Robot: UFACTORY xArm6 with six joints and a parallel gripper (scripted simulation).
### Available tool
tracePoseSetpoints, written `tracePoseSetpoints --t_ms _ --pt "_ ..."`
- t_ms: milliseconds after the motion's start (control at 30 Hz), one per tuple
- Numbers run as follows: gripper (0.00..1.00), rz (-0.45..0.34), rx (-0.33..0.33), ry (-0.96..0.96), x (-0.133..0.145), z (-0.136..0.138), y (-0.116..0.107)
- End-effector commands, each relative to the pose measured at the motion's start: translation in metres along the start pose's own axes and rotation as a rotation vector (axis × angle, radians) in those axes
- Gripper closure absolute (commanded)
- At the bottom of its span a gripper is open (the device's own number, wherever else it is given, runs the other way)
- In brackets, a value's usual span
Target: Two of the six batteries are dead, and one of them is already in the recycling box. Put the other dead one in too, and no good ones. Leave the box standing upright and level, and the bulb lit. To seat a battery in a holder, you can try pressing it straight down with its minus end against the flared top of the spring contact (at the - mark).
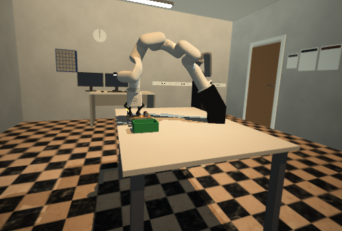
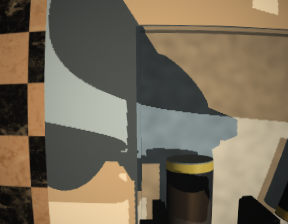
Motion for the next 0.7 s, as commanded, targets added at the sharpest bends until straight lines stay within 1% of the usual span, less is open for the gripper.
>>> tracePoseSetpoints --t_ms 0,667 --pt "0.49 0.0 -0.003 0.001 0.0001 -0.0016 -0.0013" --pt "0.49 0.0 -0.003 0.001 0.0001 -0.0021 0.0012"
Point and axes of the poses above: the point where the finger pads meet when closed, its own y axis out along the fingers, its own z axis across the jaws, x = y × z, the point moved 1 cm from there along -y, back along the fingers, and after that the axes turned 4 degrees about -y, right-handed, at the moved point
